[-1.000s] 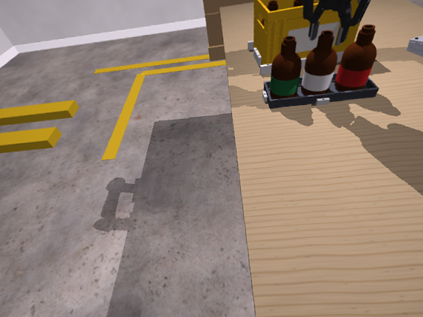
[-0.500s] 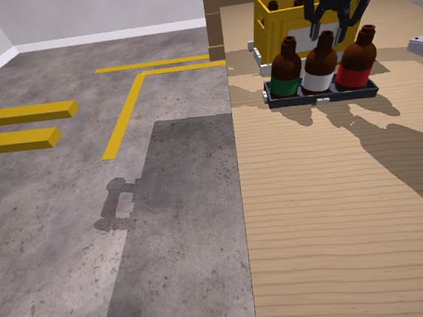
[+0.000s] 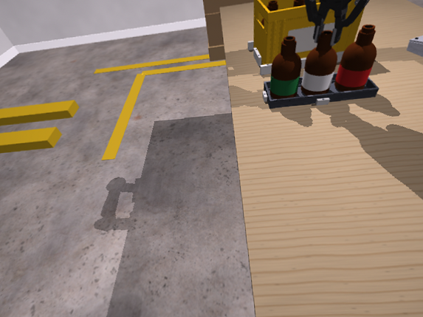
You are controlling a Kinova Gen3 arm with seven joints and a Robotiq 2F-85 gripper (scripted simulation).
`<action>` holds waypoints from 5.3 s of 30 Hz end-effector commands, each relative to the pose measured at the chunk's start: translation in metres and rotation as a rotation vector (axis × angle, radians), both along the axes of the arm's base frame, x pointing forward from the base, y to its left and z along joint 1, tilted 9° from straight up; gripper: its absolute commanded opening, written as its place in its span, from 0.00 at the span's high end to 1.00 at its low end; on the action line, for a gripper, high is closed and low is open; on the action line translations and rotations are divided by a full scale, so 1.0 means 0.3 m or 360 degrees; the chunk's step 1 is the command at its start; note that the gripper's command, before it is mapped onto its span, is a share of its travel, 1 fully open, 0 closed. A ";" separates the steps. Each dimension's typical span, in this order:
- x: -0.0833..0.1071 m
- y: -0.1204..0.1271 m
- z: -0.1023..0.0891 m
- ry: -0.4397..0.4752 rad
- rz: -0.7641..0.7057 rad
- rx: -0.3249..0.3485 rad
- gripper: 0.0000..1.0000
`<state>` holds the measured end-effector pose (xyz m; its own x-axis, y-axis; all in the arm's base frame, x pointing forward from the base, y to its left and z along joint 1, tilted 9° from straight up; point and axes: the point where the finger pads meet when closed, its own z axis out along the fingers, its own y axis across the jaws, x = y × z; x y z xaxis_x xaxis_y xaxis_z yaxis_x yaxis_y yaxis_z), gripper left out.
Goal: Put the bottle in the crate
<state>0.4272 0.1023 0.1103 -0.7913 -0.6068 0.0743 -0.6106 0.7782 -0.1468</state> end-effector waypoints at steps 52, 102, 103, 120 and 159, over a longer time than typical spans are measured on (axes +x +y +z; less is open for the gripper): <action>0.001 0.000 0.000 -0.0001 0.0000 0.0001 1.00; -0.014 0.027 0.119 -0.0001 0.0000 0.0001 1.00; -0.014 0.027 0.121 -0.0001 0.0000 0.0001 1.00; -0.015 0.029 0.130 -0.0001 0.0000 0.0001 1.00; -0.015 0.029 0.131 -0.0001 0.0000 0.0001 1.00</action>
